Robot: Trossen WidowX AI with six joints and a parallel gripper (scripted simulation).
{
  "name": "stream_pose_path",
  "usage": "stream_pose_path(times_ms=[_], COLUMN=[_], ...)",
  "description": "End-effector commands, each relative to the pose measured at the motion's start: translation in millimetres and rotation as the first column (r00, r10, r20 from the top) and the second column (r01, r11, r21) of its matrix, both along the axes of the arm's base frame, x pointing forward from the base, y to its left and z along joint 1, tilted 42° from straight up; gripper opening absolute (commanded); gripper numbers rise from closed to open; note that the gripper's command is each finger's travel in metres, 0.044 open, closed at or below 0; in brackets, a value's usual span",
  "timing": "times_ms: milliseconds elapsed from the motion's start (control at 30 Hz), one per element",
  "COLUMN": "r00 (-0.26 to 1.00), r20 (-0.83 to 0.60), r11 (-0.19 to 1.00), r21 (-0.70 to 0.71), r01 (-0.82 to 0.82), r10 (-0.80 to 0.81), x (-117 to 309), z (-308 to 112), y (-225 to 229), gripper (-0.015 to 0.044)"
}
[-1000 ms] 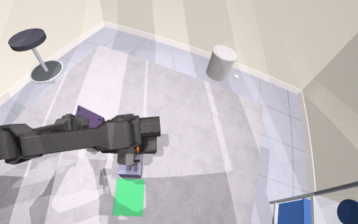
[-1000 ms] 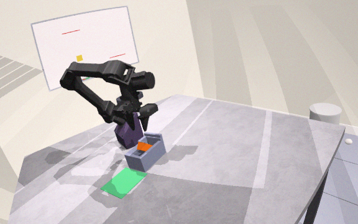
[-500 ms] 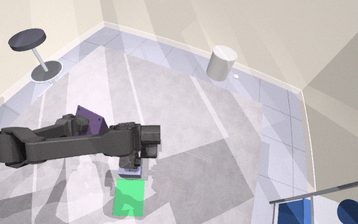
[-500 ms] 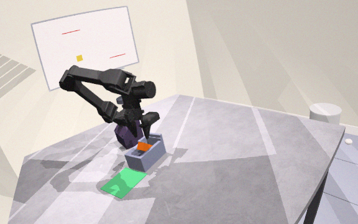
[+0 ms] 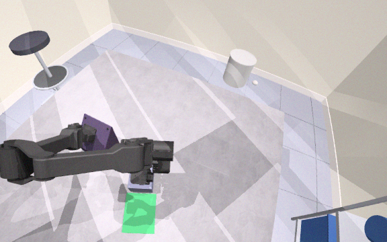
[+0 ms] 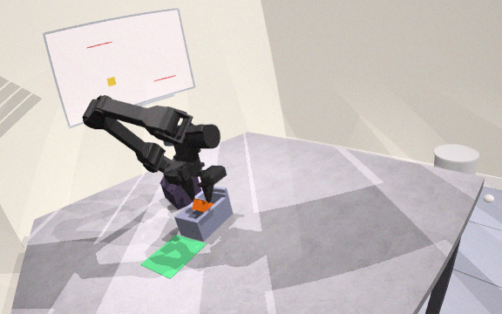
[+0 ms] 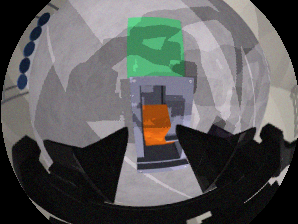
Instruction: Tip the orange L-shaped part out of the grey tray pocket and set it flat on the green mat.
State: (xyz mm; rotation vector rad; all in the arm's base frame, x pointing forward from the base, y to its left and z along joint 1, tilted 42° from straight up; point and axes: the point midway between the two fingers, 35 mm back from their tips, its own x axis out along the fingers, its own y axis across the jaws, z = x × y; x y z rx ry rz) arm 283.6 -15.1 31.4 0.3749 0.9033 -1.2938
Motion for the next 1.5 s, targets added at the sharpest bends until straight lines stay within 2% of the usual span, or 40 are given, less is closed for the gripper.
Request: stream_pose_path(times_ms=[0, 433, 567, 933, 1067, 1467], r00=[1.000, 1.000, 1.000, 1.000, 1.000, 1.000], r20=[-0.009, -0.009, -0.001, -0.001, -0.001, -0.005], r11=[1.000, 1.000, 1.000, 1.000, 1.000, 1.000], r21=[-0.006, -0.008, -0.003, -0.003, -0.003, -0.004], r01=[-0.003, -0.002, 0.001, 0.001, 0.001, 0.000], r10=[0.003, 0.002, -0.001, -0.001, -0.001, 0.000], x=[-2.4, -3.4, -1.2, -1.2, -1.2, -1.9], z=[-5.9, -18.0, -15.4, -15.4, -15.4, -8.4], y=[-5.7, -17.4, -14.9, -14.9, -14.9, -8.3], gripper=[0.0280, 0.0280, 0.0175, 0.0102, 0.0000, 0.0000])
